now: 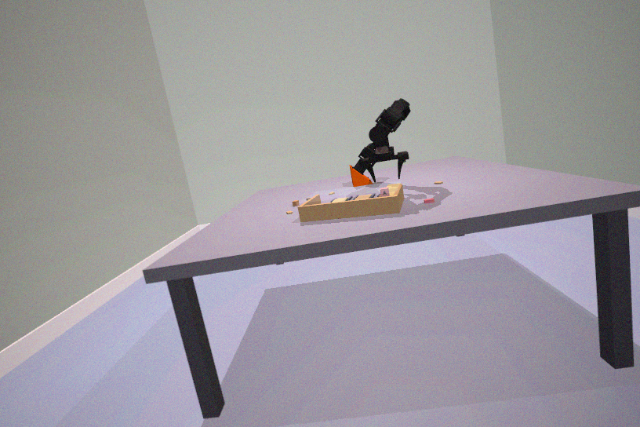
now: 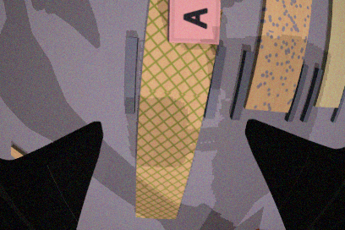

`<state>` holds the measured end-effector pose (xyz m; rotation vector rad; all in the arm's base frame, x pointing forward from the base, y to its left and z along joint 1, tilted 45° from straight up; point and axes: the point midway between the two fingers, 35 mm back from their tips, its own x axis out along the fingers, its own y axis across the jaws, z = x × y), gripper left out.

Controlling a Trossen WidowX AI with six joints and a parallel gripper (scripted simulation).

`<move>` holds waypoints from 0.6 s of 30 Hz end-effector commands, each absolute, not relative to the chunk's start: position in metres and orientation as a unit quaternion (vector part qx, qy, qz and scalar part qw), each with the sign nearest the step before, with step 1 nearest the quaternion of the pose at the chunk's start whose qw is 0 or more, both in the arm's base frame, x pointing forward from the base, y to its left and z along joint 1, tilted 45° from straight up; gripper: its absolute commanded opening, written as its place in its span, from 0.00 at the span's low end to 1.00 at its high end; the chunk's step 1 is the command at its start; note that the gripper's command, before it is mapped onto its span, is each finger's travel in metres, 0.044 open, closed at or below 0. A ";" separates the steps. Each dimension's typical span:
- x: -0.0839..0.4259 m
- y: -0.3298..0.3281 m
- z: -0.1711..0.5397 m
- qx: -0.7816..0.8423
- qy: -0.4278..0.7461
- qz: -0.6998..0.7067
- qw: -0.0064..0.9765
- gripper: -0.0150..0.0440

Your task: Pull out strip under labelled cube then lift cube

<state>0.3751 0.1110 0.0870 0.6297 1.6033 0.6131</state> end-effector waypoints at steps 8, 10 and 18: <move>0.413 0.103 0.084 0.272 0.693 0.265 0.613 1.00; 0.419 0.101 0.084 0.272 0.693 0.265 0.614 1.00; 0.437 0.096 0.083 0.271 0.692 0.265 0.614 0.96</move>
